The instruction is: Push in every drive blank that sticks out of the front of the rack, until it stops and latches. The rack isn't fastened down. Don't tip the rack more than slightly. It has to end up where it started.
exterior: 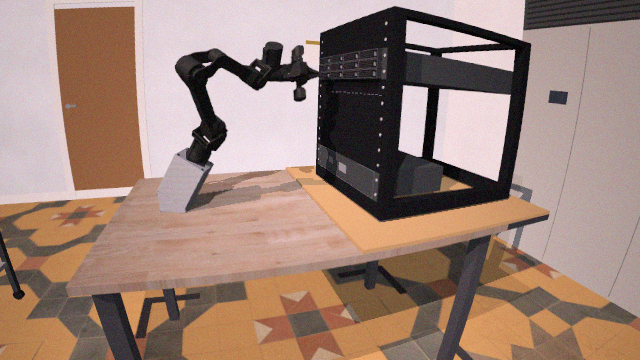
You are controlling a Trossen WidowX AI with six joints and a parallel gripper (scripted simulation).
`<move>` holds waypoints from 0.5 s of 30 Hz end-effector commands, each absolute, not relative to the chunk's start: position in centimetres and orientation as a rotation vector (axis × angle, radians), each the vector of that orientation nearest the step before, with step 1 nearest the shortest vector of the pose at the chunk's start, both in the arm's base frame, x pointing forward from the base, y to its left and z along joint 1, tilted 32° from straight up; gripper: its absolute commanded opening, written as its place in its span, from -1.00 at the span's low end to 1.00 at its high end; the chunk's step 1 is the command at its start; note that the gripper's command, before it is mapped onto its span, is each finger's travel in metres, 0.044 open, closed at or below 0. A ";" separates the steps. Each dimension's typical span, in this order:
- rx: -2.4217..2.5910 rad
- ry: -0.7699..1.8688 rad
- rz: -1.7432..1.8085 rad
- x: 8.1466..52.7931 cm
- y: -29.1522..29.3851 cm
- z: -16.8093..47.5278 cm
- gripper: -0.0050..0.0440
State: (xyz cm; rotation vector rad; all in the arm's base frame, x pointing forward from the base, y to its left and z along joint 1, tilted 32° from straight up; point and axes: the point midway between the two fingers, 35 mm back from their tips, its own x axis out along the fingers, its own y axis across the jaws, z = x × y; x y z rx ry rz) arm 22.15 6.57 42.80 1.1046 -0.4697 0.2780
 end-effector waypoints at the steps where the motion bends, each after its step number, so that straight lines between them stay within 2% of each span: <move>1: 1.039 -0.489 0.260 21.7 6.5 42.8 -1.00; 15: 0.756 -0.526 0.188 20.9 6.7 42.8 -1.00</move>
